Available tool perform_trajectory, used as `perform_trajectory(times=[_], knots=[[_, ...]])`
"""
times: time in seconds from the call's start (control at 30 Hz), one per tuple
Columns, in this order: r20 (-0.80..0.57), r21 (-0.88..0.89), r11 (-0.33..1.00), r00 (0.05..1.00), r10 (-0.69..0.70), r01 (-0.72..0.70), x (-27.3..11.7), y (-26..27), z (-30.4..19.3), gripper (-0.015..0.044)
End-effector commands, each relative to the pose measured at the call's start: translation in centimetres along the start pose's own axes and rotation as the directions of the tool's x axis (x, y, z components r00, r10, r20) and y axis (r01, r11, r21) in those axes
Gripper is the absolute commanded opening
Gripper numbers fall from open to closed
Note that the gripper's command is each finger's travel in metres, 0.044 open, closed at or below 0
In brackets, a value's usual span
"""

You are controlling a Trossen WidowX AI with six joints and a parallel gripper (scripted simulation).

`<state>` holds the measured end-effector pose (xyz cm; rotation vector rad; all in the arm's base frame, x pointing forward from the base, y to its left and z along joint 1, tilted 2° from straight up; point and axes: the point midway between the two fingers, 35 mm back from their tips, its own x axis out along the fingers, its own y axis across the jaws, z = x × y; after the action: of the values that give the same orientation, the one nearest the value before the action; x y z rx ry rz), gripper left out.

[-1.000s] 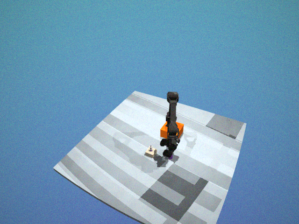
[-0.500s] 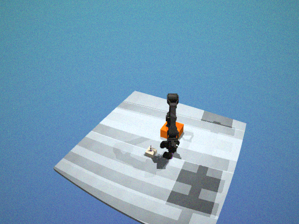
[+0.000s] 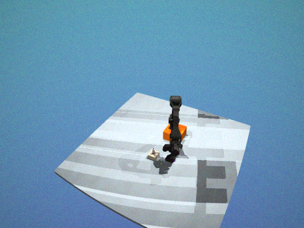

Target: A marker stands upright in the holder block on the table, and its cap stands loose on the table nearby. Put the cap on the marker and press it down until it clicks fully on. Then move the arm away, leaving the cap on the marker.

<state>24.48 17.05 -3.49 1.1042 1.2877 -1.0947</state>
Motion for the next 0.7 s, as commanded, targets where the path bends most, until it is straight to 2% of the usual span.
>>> perform_trajectory(times=[0.0,0.03,0.13,0.67], knots=[[0.003,0.003,1.0,1.0,0.002,-0.002,0.0,0.0,0.1,0.0089],[0.003,0.003,1.0,1.0,0.002,-0.002,0.0,0.0,0.1,0.0083],[0.003,0.003,1.0,1.0,0.002,-0.002,-0.4,0.1,0.0,0.0004],[0.003,0.003,1.0,1.0,0.002,-0.002,-5.5,0.1,-0.1,0.0]])
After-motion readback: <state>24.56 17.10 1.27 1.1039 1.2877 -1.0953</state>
